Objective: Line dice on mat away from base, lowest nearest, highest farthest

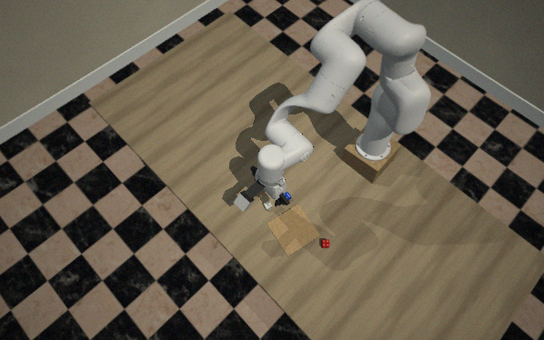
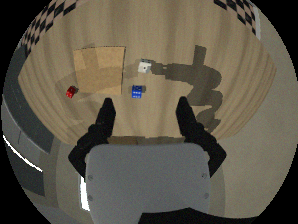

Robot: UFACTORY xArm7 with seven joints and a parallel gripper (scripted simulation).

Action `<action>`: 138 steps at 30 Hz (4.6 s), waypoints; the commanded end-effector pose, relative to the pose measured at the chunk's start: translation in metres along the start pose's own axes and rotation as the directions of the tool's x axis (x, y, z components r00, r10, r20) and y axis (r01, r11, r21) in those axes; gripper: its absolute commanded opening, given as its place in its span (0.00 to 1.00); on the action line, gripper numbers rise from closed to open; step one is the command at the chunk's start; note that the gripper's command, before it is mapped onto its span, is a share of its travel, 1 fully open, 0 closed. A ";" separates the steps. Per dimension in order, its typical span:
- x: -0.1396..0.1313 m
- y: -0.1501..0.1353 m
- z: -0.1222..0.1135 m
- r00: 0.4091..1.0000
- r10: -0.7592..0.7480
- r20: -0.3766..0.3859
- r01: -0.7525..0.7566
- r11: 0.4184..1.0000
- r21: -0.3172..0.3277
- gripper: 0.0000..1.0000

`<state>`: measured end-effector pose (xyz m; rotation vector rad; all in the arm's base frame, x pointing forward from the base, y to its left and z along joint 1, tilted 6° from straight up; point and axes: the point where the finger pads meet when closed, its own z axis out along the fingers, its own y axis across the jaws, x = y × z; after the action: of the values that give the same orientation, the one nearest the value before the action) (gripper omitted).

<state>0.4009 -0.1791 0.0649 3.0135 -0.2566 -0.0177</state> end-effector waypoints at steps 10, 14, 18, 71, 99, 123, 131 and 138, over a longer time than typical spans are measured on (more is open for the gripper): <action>0.002 0.001 0.014 0.887 -0.462 -0.006 0.462 0.887 0.003 1.00; 0.002 0.001 0.019 0.813 -0.583 -0.006 0.583 0.813 0.002 1.00; 0.002 0.000 0.023 0.726 -0.687 -0.007 0.687 0.727 0.001 1.00; 0.003 -0.003 0.039 0.265 -0.964 -0.016 0.964 0.265 -0.005 0.42; 0.003 -0.003 0.053 0.244 -0.970 -0.015 0.970 0.244 -0.005 0.42; 0.003 -0.002 0.086 0.244 -0.970 -0.015 0.970 0.244 -0.005 0.42; 0.003 -0.002 0.090 0.244 -0.970 -0.015 0.970 0.244 -0.005 0.42; 0.003 -0.002 0.091 0.244 -0.970 -0.015 0.970 0.244 -0.005 0.42</action>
<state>0.4003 -0.1879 -0.0270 2.5660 1.6713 -0.1040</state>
